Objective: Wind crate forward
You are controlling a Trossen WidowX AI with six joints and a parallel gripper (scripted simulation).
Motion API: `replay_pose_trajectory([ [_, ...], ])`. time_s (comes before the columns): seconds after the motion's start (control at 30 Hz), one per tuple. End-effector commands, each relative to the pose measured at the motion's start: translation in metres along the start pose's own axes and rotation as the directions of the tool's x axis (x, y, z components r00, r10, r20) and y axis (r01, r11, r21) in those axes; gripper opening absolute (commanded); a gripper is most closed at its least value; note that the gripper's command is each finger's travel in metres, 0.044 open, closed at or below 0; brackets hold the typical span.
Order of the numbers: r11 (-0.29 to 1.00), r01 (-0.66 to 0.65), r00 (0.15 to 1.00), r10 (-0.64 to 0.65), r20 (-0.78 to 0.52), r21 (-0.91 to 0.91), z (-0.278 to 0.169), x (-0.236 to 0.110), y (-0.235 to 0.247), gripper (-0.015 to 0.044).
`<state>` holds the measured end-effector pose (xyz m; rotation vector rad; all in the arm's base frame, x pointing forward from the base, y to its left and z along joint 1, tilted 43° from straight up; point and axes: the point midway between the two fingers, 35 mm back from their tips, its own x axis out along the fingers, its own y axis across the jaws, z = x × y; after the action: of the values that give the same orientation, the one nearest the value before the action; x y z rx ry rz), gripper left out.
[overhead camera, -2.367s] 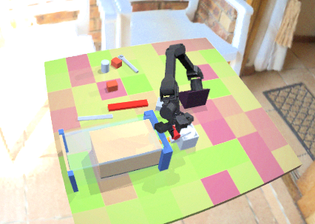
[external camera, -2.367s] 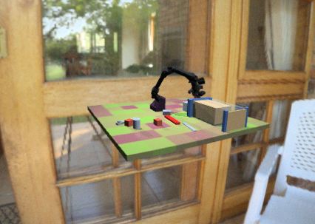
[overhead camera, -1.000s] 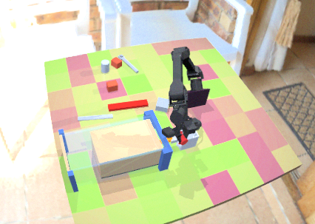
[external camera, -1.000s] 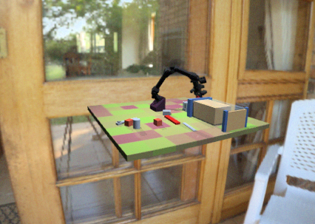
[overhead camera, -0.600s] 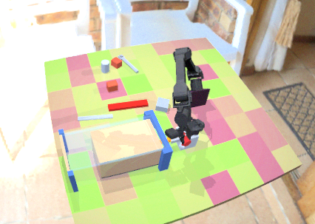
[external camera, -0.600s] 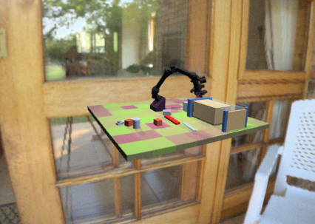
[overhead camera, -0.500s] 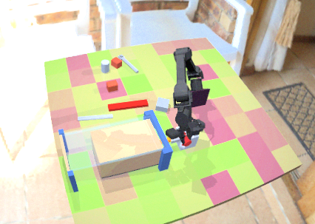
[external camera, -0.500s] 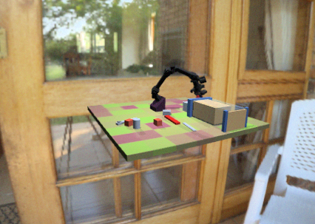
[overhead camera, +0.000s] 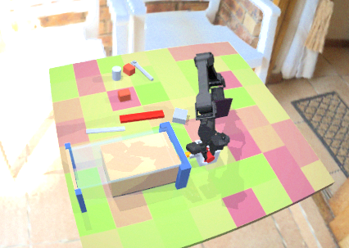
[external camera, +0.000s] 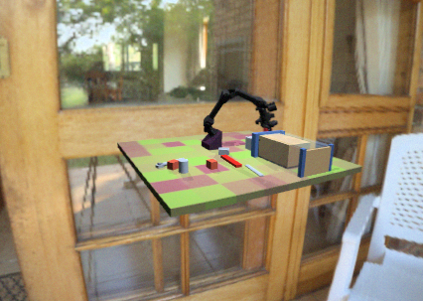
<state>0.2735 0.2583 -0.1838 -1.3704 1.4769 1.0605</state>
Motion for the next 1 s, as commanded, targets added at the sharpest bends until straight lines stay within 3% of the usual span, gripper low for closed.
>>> replay_pose_trajectory([
  [0.0,0.998,-0.046,0.999,0.046,0.013,-0.032,0.012,0.003,0.026,0.0000],
  [0.97,0.998,-0.047,0.999,0.048,0.014,-0.032,0.018,0.005,0.052,0.0000],
])
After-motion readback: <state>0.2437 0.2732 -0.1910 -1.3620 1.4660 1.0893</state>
